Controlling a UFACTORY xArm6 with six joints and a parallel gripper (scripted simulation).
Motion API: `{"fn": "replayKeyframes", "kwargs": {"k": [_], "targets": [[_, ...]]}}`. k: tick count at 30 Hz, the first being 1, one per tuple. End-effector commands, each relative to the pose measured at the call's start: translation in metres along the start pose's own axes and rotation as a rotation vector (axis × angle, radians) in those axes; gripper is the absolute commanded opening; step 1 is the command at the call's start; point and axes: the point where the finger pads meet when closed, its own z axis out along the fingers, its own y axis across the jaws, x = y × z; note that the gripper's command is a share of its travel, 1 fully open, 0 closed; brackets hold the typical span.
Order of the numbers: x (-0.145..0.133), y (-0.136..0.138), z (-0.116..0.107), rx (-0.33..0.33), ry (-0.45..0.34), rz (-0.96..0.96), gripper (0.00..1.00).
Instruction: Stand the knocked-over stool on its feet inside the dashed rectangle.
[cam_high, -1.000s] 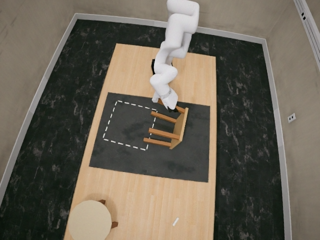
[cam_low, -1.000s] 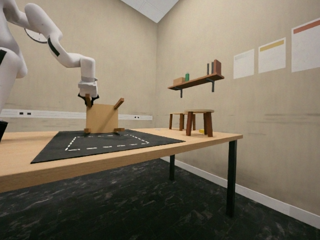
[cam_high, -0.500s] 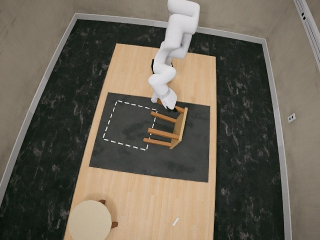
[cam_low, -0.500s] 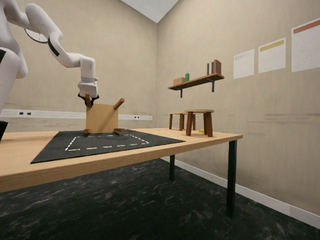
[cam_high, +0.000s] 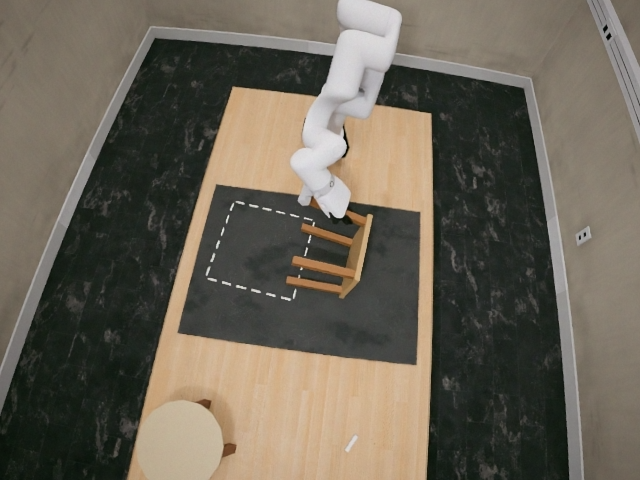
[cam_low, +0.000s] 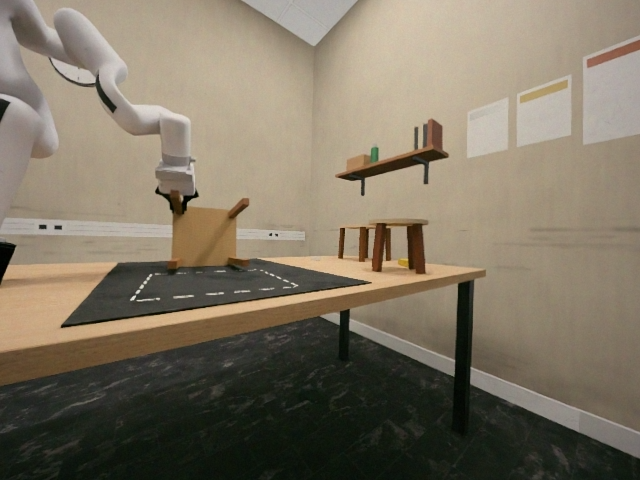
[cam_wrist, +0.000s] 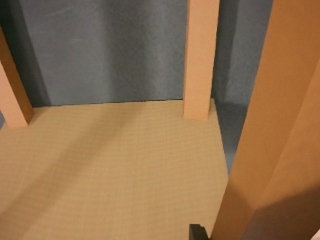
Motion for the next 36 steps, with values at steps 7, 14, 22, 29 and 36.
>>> {"fn": "replayKeyframes", "kwargs": {"k": [7, 14, 22, 29, 36], "targets": [[0.006, -0.002, -0.003, 0.001, -0.032, -0.001, 0.25], [0.010, -0.002, -0.004, 0.000, -0.051, 0.000, 0.25], [0.013, -0.002, -0.006, -0.001, -0.068, 0.001, 0.25], [0.015, -0.002, -0.006, -0.002, -0.079, 0.002, 0.25], [0.016, -0.002, -0.006, -0.002, -0.083, 0.002, 0.25]]}}
